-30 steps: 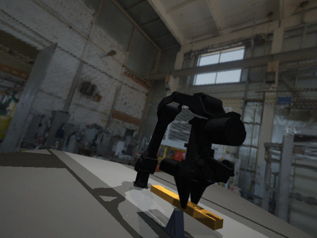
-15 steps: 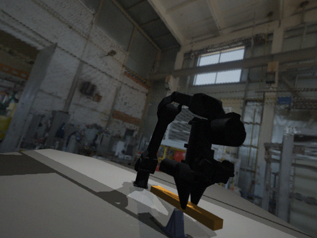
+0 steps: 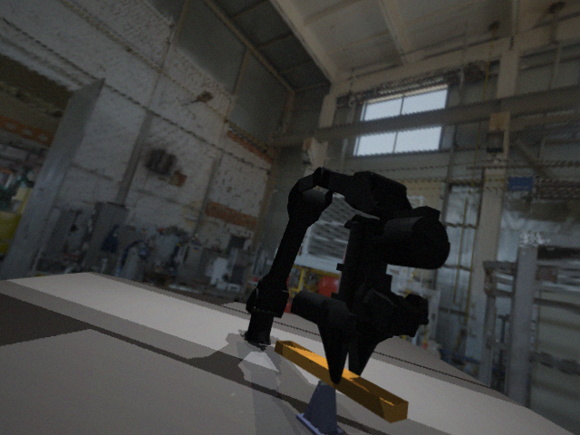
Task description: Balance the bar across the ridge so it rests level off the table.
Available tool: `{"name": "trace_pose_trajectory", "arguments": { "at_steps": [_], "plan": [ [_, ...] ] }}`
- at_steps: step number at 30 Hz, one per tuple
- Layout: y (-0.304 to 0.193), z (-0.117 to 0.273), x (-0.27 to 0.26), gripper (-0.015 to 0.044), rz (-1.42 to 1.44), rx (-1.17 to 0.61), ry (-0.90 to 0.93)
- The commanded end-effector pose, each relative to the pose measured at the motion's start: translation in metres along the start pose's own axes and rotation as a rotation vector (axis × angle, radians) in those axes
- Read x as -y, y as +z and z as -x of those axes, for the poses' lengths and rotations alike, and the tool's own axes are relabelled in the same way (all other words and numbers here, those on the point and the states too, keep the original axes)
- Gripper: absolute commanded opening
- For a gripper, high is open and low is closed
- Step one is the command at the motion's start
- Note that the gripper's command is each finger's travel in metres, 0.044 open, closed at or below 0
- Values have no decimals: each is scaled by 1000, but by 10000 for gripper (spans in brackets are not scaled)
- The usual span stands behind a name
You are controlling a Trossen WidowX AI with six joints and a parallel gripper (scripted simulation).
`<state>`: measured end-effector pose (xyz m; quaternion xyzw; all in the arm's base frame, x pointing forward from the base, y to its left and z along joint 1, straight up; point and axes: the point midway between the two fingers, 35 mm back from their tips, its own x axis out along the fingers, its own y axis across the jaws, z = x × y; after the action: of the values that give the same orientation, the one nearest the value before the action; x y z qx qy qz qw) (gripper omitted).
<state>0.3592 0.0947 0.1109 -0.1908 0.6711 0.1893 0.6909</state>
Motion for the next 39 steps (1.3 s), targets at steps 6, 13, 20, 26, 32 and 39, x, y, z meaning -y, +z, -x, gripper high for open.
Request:
{"name": "trace_pose_trajectory", "arguments": {
  "at_steps": [6,13,20,26,32,39],
  "plan": [
    [1,-1,0,0,-1,2,1],
    [1,-2,0,0,-1,2,1],
    [0,-2,0,0,-1,2,1],
    [0,-3,0,0,-1,2,1],
    [0,-3,0,0,-1,2,1],
    [0,-4,0,0,-1,2,1]
  ]
}}
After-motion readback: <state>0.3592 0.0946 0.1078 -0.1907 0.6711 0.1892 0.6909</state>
